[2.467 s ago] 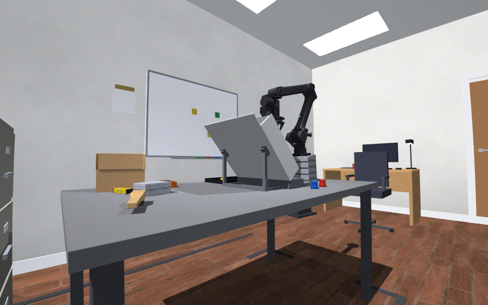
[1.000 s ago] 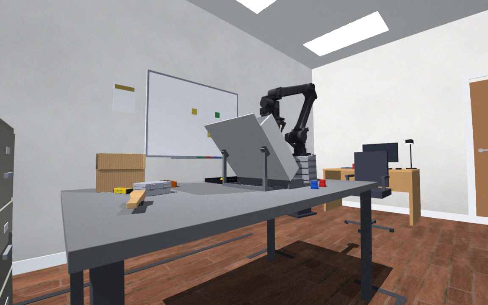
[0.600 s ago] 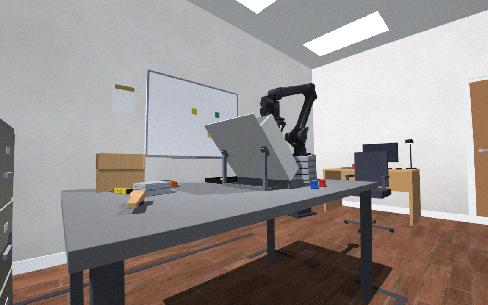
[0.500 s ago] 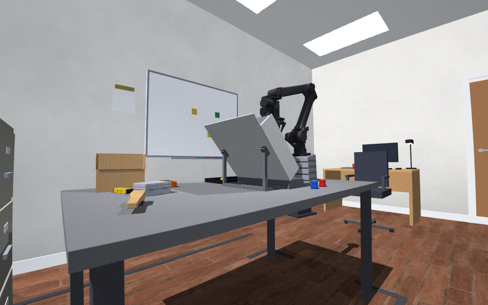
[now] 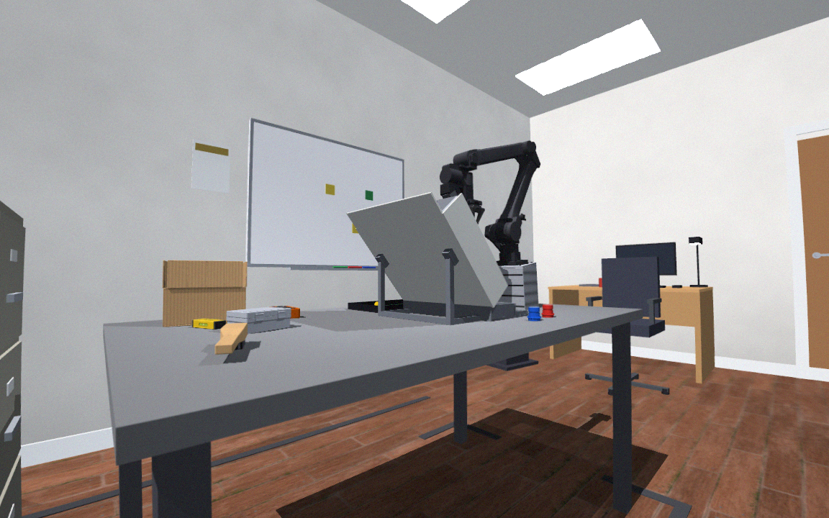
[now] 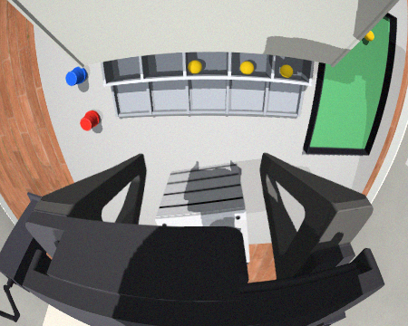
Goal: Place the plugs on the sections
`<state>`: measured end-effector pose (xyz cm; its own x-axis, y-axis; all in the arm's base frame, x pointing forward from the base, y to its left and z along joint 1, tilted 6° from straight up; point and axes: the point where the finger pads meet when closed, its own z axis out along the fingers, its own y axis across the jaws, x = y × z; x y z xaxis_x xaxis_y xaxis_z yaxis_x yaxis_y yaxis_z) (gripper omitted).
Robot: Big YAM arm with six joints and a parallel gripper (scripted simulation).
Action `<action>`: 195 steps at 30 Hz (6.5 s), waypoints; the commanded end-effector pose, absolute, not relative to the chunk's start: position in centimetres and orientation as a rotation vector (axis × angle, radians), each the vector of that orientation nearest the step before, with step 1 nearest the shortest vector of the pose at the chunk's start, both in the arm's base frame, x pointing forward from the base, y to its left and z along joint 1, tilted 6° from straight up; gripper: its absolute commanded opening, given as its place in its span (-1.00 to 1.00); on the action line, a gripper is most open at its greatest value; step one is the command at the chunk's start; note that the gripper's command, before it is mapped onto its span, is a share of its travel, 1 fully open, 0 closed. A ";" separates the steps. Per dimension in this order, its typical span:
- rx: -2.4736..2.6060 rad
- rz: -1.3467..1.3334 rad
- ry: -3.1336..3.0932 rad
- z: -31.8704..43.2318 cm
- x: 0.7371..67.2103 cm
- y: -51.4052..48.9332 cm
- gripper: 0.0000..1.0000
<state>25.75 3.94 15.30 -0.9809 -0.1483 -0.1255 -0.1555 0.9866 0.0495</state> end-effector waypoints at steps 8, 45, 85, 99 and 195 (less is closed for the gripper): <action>-0.250 0.219 3.007 10.3 27.3 -5.0 0.60; -0.266 0.350 3.004 5.5 28.4 -12.9 0.60; -0.254 0.371 3.020 3.0 46.2 -27.3 0.60; -0.266 0.348 3.004 3.1 46.1 -27.4 0.60; -0.267 0.343 3.003 -4.7 47.5 -27.6 0.60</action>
